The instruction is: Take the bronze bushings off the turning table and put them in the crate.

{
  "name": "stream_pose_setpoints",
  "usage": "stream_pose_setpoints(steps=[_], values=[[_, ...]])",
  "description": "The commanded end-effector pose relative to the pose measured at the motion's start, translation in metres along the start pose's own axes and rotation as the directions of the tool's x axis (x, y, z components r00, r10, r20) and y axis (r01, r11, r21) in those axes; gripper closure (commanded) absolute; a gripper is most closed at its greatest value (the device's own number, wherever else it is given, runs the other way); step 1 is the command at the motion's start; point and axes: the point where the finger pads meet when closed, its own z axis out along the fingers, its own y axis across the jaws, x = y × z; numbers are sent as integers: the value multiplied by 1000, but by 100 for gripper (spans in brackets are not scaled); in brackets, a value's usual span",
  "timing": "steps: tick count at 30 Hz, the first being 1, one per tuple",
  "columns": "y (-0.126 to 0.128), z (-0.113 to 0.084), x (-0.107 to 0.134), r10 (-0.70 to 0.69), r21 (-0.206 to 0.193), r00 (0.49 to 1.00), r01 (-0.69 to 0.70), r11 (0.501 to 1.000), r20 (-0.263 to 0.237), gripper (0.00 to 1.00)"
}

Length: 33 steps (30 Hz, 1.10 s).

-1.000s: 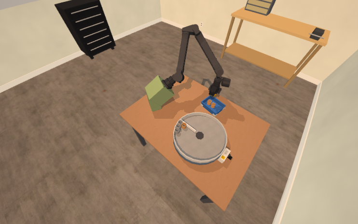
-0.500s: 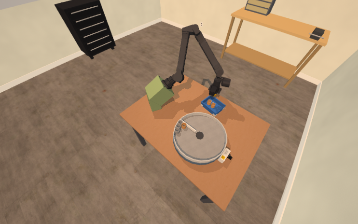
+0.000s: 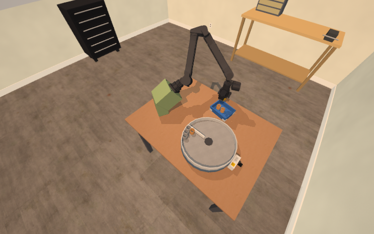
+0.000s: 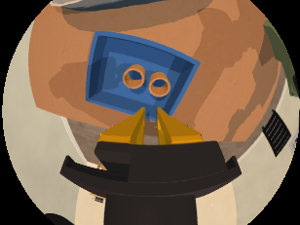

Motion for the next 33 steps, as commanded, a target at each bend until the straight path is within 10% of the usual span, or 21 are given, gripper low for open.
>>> stream_pose_setpoints(steps=[1, 20, 33], values=[[8, -7, 6, -14, -14, 1000, 14, 1000, -1, 85], [8, -7, 6, -14, -14, 1000, 14, 1000, -1, 86], [-14, -2, -90, -2, -10, 1000, 2, 1000, 9, 86]])
